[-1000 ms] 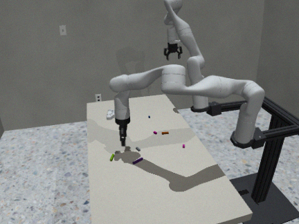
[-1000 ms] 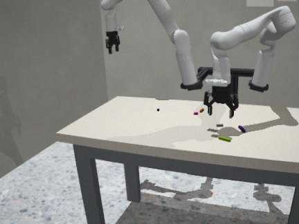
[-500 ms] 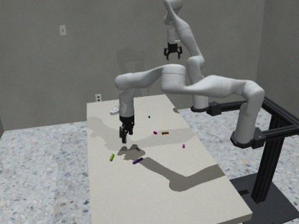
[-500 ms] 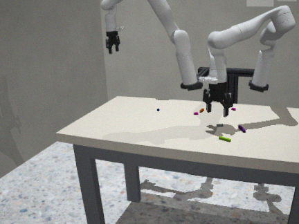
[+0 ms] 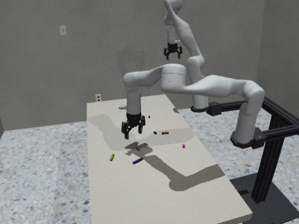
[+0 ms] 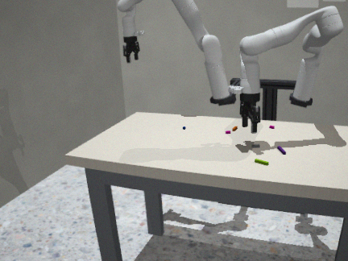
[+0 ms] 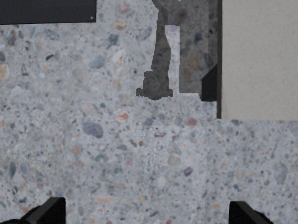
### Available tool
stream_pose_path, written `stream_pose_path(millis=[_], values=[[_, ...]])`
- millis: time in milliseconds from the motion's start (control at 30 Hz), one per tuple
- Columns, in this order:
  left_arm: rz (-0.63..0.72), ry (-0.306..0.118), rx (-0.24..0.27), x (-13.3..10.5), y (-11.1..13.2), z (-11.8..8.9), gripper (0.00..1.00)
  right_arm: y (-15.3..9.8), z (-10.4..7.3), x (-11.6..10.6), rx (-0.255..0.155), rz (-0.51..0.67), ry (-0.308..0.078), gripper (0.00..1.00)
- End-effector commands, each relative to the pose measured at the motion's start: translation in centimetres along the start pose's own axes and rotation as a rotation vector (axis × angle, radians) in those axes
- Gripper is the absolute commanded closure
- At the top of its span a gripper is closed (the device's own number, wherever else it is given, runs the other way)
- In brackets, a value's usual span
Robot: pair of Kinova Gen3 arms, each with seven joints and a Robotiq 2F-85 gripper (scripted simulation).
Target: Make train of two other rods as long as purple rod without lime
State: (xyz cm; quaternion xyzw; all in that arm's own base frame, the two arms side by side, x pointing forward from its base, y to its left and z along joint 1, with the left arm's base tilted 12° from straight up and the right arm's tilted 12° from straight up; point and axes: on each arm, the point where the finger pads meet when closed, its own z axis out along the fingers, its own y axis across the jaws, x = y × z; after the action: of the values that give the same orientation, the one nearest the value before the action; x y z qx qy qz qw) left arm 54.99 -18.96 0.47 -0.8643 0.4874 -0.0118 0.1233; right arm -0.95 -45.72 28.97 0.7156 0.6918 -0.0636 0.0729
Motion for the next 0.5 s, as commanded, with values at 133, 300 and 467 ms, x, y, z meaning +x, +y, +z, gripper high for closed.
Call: stream_pose_path(millis=[133, 300, 467], values=[[0.322, 0.012, 0.006, -0.6, 2.6, -0.3, 0.002, -0.4, -0.1, -0.1, 0.005, -0.004, -0.006, 0.002], [0.496, 0.012, 0.007, -1.3, 4.0, -0.2, 0.002, -0.4, -0.1, -0.1, 0.005, -0.004, -0.006, 0.002], [0.67, 0.01, 0.006, -2.2, 5.4, -0.2, 0.002, -0.4, -0.1, -0.1, 0.005, -0.004, -0.006, 0.002]])
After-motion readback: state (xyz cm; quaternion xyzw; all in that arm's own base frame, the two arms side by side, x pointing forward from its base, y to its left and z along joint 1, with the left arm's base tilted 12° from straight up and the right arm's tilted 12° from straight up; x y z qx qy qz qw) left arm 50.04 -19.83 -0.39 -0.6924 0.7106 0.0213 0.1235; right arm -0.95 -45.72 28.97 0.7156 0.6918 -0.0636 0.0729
